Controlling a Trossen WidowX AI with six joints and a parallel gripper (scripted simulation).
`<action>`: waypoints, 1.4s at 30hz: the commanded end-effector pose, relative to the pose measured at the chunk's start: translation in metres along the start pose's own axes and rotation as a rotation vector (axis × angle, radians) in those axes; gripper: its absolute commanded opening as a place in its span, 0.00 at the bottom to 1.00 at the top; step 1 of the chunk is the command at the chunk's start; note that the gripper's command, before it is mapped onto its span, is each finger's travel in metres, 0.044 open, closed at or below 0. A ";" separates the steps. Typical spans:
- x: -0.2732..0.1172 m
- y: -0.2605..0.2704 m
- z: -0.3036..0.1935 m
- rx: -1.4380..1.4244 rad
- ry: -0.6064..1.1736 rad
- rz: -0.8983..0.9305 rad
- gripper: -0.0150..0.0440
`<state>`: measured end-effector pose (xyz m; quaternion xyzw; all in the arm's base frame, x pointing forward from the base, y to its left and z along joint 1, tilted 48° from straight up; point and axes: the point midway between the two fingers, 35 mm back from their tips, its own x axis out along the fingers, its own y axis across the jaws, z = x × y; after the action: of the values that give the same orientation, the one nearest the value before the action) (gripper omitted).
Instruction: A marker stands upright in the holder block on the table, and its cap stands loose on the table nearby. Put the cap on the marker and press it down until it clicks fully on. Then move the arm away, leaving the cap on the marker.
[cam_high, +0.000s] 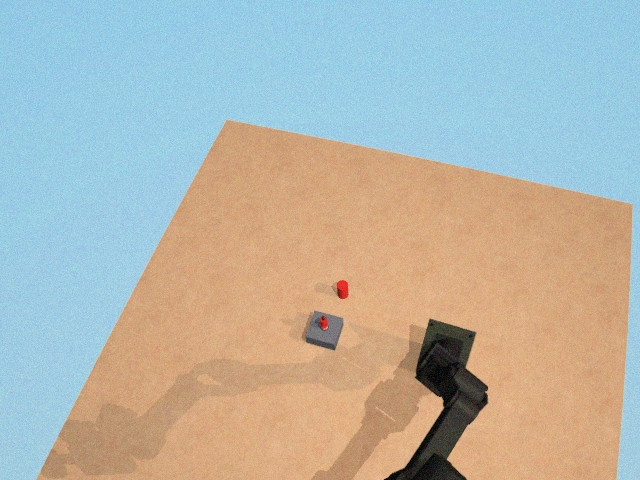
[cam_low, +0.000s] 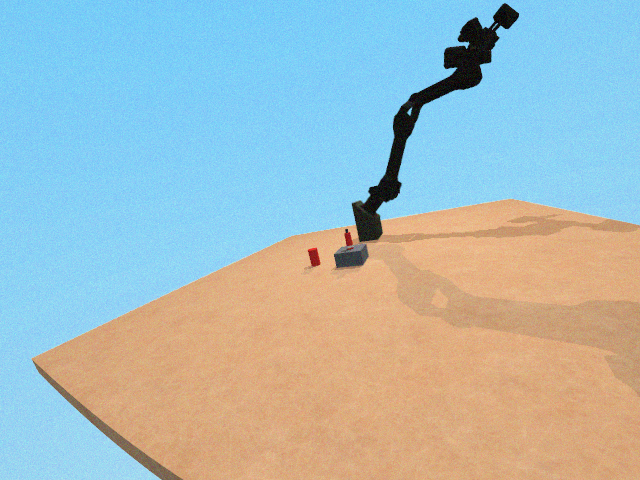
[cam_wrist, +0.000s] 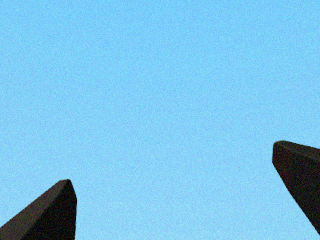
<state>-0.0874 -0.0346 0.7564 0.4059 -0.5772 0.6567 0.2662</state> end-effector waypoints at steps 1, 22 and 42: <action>0.000 -0.001 -0.001 -0.003 0.003 -0.001 0.89; -0.078 -0.118 -0.120 -0.365 0.421 -0.275 0.67; -0.208 -0.234 -0.155 -0.667 0.864 -0.544 0.67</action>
<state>0.1407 0.1689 0.7252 0.1646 -0.4954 0.4733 0.7096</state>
